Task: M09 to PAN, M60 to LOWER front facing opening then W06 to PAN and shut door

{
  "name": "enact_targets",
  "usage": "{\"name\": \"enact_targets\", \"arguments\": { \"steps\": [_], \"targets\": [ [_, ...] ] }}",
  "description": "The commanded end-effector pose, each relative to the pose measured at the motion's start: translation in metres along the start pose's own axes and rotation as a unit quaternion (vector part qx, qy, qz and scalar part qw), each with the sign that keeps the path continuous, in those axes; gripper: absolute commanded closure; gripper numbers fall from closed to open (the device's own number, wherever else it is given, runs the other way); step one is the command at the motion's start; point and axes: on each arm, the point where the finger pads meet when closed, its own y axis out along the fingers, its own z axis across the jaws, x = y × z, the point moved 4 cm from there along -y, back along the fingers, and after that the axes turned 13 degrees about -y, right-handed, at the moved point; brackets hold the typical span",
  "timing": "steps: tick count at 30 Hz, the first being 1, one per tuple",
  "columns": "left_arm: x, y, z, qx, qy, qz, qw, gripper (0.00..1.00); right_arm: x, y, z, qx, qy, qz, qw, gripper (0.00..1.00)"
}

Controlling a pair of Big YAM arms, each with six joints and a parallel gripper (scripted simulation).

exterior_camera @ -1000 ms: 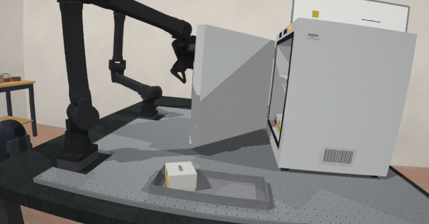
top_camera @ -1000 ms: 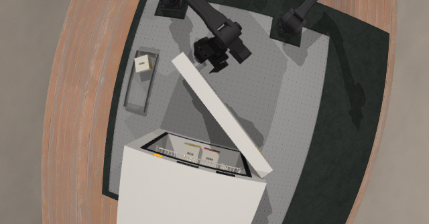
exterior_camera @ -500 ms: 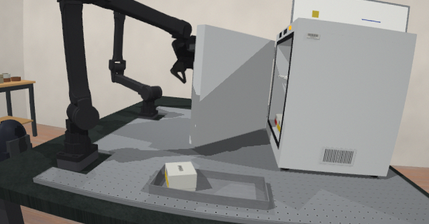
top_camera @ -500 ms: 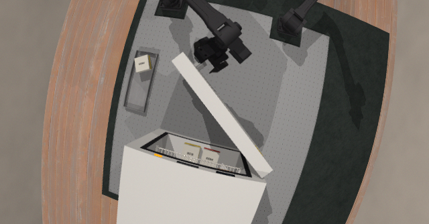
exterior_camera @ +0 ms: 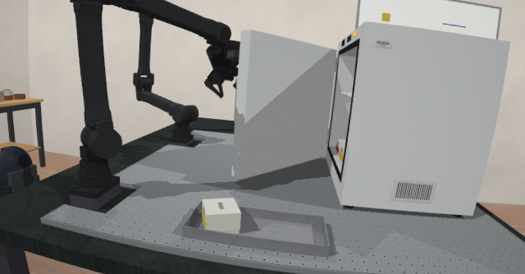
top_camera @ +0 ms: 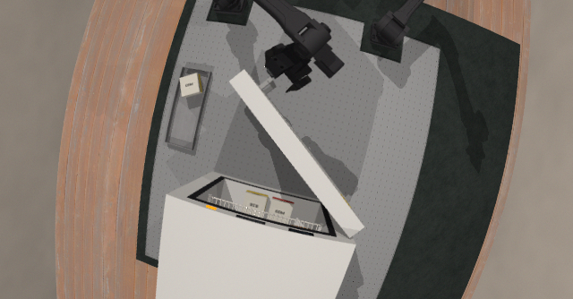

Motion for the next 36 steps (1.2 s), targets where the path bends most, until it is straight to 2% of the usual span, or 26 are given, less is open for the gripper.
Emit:
{"name": "enact_targets", "arguments": {
  "steps": [1,23,26,29,31,36],
  "targets": [
    [-0.015,0.004,0.003,0.004,-0.006,0.016,1.0,1.0,0.006,-0.022,0.015,0.016,0.02,0.0,1.0,0.0],
    [-0.015,0.004,0.003,0.004,-0.006,0.016,1.0,1.0,-0.021,-0.069,0.021,0.017,0.021,0.002,1.0,0.0],
    [-0.015,0.004,0.003,0.004,-0.006,0.016,1.0,1.0,-0.02,-0.063,0.013,0.011,0.018,0.001,1.0,0.0],
    [-0.015,0.004,0.003,0.004,-0.006,0.016,1.0,1.0,-0.004,-0.054,-0.016,0.064,-0.031,-0.031,0.997,0.0],
    [-0.015,0.004,0.003,0.004,-0.006,0.016,1.0,1.0,-0.004,-0.054,-0.016,0.064,-0.031,-0.031,0.997,0.0],
    [-0.015,0.004,0.003,0.004,-0.006,0.016,1.0,1.0,0.01,-0.051,-0.039,0.154,-0.105,-0.078,0.979,0.0]
  ]
}}
